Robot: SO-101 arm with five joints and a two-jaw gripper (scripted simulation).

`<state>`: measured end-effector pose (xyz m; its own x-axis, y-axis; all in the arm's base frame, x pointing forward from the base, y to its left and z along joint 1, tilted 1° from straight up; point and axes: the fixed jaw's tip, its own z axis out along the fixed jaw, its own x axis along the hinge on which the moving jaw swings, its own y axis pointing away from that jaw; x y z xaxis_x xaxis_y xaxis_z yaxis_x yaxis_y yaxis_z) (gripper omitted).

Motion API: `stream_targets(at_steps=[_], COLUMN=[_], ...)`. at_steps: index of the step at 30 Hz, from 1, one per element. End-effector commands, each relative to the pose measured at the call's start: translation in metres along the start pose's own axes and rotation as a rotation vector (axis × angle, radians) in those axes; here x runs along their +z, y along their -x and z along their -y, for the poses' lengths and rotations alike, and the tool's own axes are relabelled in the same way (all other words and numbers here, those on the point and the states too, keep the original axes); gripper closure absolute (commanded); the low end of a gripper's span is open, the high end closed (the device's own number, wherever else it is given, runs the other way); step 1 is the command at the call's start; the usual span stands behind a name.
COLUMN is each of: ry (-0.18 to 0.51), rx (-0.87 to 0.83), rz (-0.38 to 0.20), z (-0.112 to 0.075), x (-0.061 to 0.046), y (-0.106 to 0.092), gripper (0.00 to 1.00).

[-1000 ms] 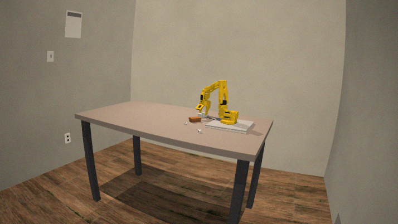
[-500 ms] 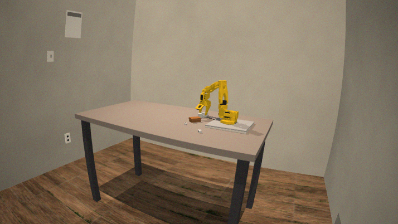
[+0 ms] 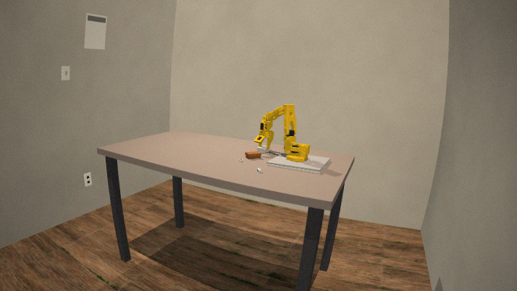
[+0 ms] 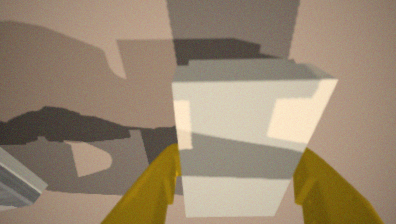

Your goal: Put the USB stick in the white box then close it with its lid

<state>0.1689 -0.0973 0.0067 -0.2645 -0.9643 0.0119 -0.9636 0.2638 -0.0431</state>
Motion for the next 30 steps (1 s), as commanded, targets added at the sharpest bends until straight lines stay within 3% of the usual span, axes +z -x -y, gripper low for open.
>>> stream_targets(at_steps=[1, 15, 30], ry=[0.03, 0.03, 0.03], rx=[-0.001, -0.001, -0.001], rz=[0.009, 0.009, 0.009], z=[-0.005, -0.004, -0.003], x=[0.005, -0.004, -0.032], y=[0.0, 0.0, 0.0], gripper=[0.77, 0.77, 0.77])
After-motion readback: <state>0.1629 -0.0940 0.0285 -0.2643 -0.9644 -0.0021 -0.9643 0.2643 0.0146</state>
